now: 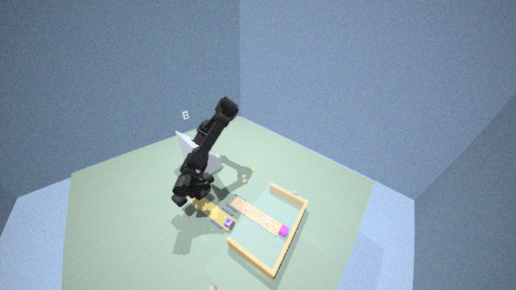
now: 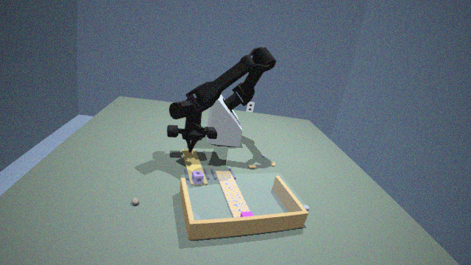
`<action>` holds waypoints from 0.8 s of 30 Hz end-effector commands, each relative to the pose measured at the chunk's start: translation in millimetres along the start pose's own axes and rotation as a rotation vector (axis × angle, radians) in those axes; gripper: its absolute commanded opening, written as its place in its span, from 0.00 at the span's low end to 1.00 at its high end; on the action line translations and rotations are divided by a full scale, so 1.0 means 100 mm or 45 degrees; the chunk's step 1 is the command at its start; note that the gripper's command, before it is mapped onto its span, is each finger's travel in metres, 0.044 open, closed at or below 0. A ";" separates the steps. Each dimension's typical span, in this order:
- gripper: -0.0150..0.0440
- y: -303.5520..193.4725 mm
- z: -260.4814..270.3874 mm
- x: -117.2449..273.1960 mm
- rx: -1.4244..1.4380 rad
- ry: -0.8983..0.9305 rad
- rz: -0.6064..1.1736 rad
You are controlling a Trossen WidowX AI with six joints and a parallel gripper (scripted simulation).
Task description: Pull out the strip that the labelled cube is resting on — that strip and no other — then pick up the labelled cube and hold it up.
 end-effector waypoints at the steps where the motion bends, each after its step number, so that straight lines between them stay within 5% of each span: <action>1: 0.25 0.04 -0.02 0.29 -0.001 -0.008 0.005; 6: 0.25 0.05 -0.02 0.38 -0.002 -0.007 0.012; 24: 1.00 0.74 0.18 0.43 0.213 -0.004 0.009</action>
Point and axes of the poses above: the point midway between the two fingers, 35 mm back from their tips, its own x axis back along the fingers, its own z axis across the jaws, y = z × x, the point moved 10 cm from there along x, back along the fingers, and after that the axes turned 14 degrees about -x, right-handed, at the moved point
